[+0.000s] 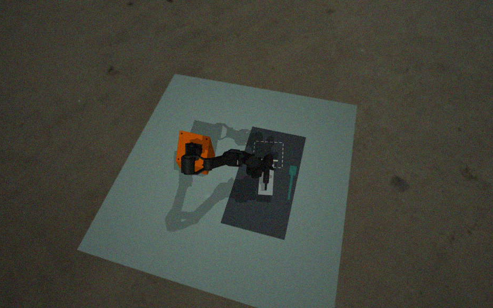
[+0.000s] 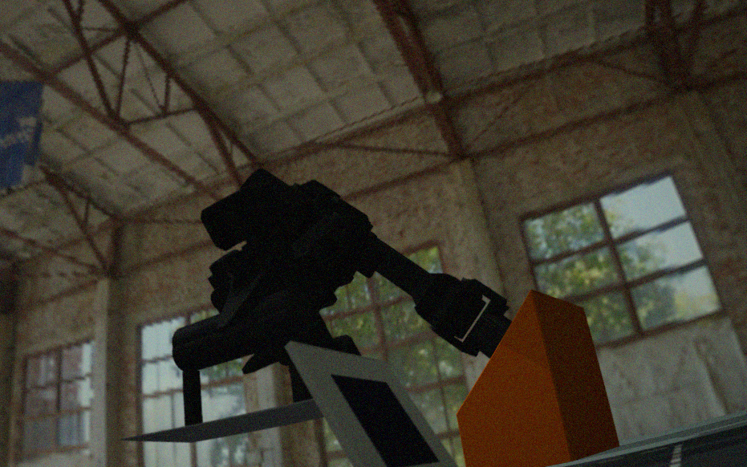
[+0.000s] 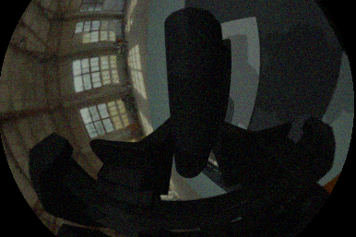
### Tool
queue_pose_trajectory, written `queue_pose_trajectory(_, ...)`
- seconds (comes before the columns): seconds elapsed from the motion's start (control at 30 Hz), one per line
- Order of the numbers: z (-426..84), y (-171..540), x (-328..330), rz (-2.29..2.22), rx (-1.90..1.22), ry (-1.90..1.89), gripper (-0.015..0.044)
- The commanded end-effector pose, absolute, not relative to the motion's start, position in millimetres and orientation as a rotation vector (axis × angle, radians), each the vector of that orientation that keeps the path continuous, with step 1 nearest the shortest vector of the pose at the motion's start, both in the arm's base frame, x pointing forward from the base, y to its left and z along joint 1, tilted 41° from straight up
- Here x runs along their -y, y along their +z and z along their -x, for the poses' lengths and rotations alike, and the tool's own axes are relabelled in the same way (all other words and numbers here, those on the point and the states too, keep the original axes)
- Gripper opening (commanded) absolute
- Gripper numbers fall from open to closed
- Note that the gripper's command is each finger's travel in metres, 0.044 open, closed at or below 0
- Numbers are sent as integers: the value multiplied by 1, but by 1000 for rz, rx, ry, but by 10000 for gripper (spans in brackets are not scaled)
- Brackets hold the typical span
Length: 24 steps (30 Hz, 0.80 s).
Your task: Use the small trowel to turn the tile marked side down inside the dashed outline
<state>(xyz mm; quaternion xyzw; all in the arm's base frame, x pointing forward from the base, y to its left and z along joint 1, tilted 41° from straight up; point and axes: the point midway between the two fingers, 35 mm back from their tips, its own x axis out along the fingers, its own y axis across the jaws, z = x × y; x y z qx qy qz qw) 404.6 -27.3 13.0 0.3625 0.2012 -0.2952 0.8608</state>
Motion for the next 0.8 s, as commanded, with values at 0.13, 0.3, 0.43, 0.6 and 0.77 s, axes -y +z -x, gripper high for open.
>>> queue_pose_trajectory(0.13,-402,-5,6,-763,-428,-605,0)
queue_pose_trajectory(0.3,-401,-11,2,-763,-428,-605,0)
queue_pose_trajectory(0.43,-401,-11,2,-763,-428,-605,0)
queue_pose_trajectory(0.6,-400,-17,0,-764,-428,-605,0)
queue_pose_trajectory(0.77,-398,-31,-4,-764,-429,-605,0)
